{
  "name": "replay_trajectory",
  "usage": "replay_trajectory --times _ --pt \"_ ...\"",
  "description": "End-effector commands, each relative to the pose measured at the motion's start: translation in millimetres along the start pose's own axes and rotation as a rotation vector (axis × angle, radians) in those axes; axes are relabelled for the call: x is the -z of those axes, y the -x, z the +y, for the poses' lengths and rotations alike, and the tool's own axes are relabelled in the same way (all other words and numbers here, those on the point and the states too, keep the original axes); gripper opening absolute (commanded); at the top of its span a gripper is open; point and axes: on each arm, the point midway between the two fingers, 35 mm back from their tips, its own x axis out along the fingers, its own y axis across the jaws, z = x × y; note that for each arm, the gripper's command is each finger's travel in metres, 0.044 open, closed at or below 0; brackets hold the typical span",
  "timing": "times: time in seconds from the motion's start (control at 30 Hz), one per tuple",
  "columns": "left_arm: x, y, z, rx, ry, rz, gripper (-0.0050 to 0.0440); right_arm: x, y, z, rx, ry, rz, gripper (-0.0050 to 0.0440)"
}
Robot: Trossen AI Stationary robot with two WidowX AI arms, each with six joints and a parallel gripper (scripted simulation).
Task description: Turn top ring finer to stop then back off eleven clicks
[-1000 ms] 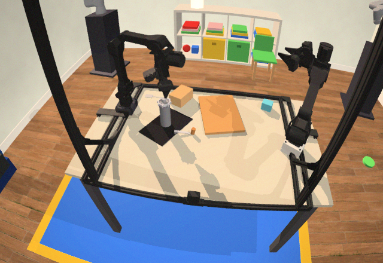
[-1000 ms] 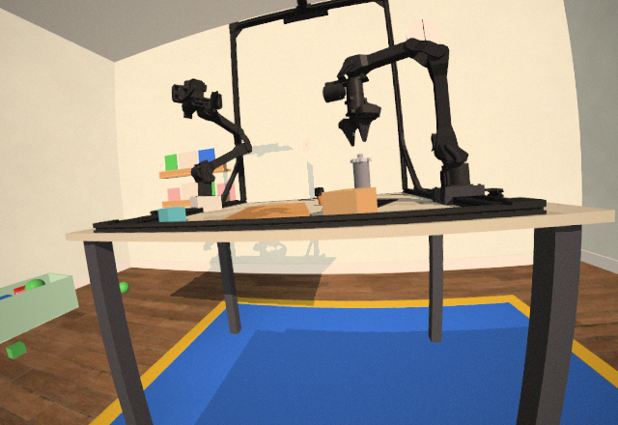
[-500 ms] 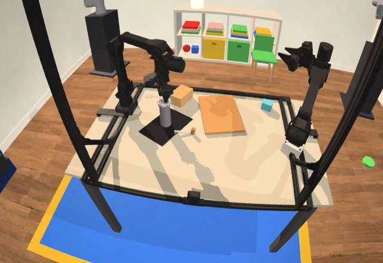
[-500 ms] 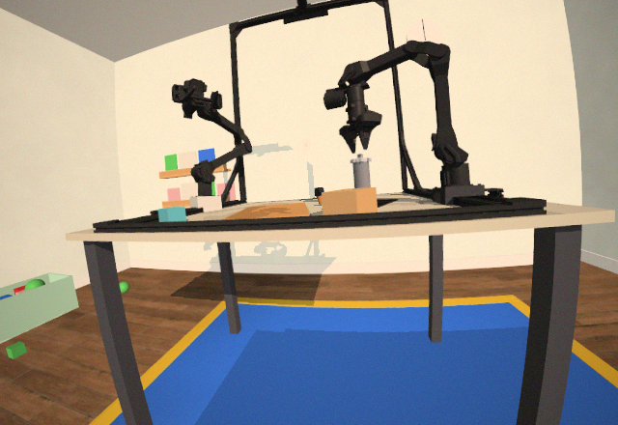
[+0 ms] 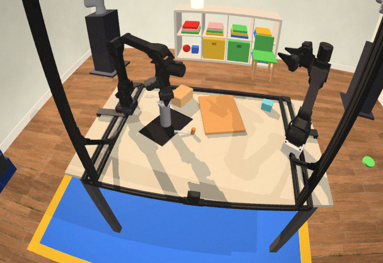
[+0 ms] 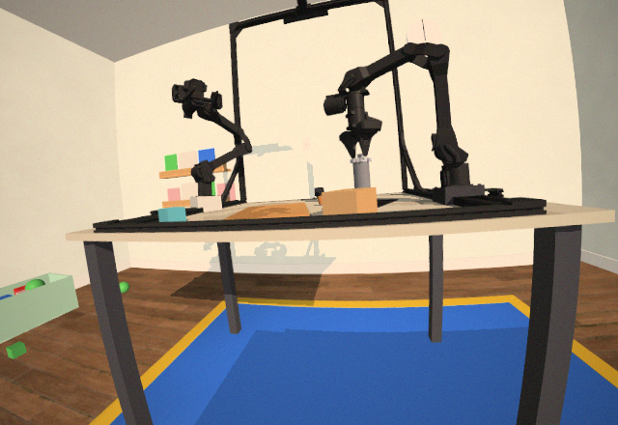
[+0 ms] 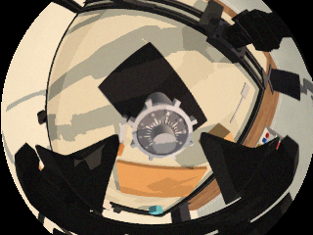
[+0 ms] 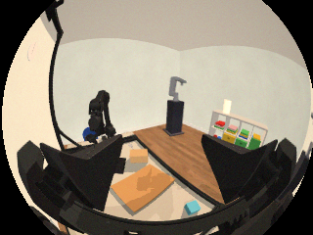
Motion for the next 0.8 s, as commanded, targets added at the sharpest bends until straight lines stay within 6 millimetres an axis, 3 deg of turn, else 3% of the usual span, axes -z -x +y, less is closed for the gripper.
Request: replay_trajectory --times 0.0,0.77 --pt "-1 -8 -1 0.005 0.003 -0.006 0.04 0 0 1 -0.002 -0.008 0.0 0.04" --pt "-2 -40 -2 0.007 0.006 -0.012 0.04 0 0 1 -0.002 -0.008 0.0 0.04"
